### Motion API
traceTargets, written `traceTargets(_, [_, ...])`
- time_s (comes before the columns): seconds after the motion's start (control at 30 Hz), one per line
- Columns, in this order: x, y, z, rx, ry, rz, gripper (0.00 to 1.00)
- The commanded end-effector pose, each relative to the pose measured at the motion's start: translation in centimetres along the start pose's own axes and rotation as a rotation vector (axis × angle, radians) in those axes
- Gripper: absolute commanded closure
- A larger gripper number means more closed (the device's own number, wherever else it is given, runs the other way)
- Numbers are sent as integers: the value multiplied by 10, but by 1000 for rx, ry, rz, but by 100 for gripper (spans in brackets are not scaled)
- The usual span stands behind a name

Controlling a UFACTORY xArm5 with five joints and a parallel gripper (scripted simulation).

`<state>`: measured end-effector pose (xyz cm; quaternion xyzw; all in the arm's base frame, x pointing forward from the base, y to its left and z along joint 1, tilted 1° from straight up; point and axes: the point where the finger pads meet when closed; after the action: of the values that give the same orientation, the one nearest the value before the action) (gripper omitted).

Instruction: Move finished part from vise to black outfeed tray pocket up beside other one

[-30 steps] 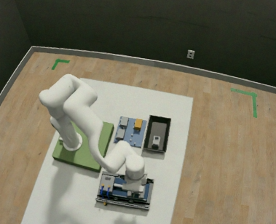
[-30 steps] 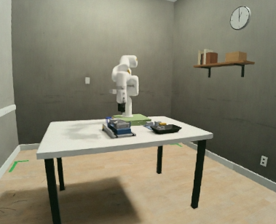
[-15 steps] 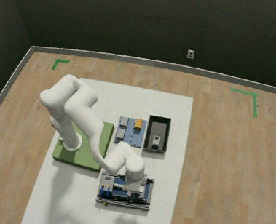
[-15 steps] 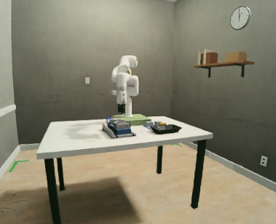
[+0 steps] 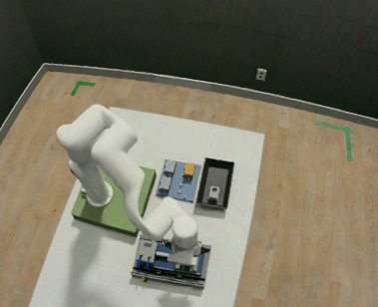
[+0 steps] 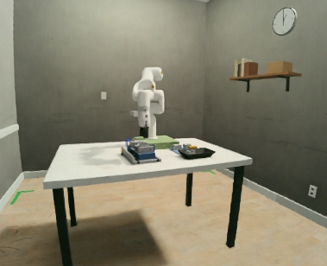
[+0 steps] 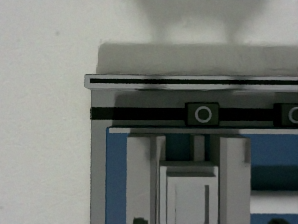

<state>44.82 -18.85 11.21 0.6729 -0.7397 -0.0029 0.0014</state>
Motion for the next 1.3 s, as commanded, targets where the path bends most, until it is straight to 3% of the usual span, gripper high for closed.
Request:
traceTargets(0.0, [1, -1, 7, 4, 1, 0, 31])
traceTargets(0.6, [1, -2, 28, 4, 1, 0, 31])
traceTargets(1.27, [1, -2, 30, 4, 1, 0, 31])
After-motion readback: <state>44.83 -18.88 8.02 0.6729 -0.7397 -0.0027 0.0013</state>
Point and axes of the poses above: the point where the finger pads meet when closed, its own z axis out along the fingers, its own y axis across the jaws, x = y × z, and after that the axes turned 10 degrees about z, right-handed
